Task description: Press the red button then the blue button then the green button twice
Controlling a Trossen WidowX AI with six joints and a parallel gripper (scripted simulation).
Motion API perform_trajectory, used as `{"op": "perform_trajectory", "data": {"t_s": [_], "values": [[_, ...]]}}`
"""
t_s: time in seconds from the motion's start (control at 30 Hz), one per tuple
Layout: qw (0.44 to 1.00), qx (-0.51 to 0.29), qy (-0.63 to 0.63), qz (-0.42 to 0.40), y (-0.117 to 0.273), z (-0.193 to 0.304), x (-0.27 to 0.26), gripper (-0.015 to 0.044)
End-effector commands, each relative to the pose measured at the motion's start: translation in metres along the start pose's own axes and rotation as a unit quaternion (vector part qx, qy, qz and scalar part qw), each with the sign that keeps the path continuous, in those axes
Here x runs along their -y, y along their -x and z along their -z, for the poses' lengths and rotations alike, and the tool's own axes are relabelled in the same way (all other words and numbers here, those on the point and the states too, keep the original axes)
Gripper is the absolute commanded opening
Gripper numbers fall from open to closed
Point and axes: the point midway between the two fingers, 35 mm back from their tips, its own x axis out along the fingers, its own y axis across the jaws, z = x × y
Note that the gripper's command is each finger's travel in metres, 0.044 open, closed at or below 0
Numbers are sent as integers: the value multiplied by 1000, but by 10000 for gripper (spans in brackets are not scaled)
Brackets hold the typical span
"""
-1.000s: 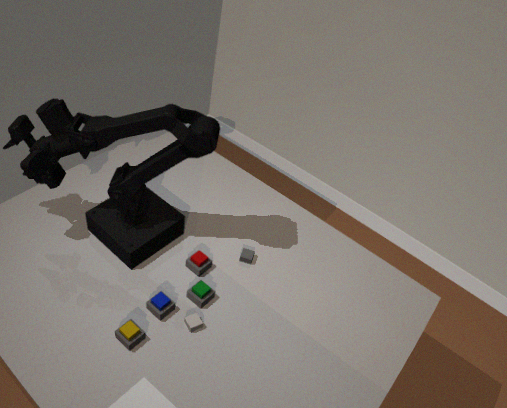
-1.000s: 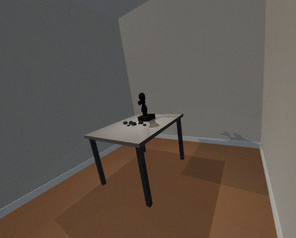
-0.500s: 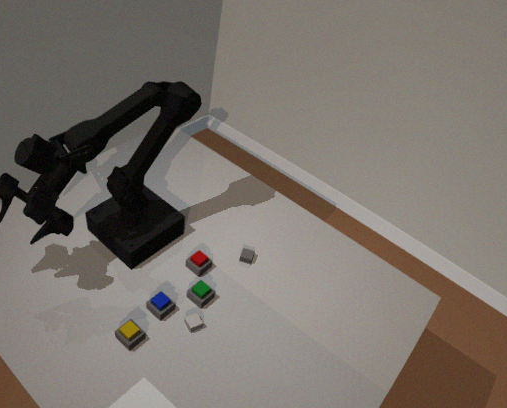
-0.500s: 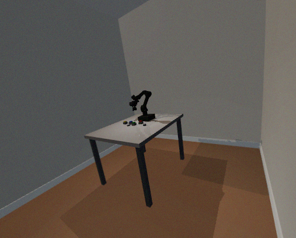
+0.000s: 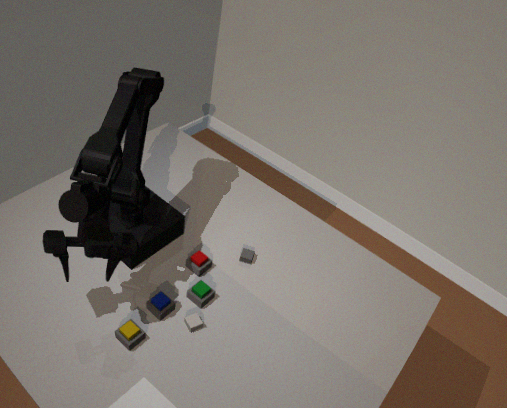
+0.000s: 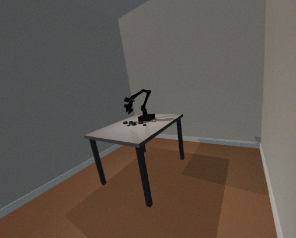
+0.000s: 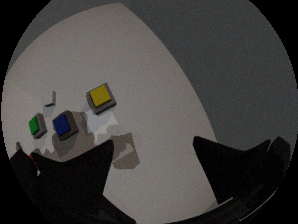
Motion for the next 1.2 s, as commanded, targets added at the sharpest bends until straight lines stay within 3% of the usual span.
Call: {"op": "perform_trajectory", "data": {"t_s": [0.0,0.27,0.57,0.9,1.17], "values": [[998,-12,21,-59,2,-18,-46,400],[984,-58,78,-150,23,-27,-138,400],[959,-130,158,-195,64,0,-224,400],[943,-171,213,-192,94,32,-262,400],[943,-171,213,-192,40,58,-279,190]]}}
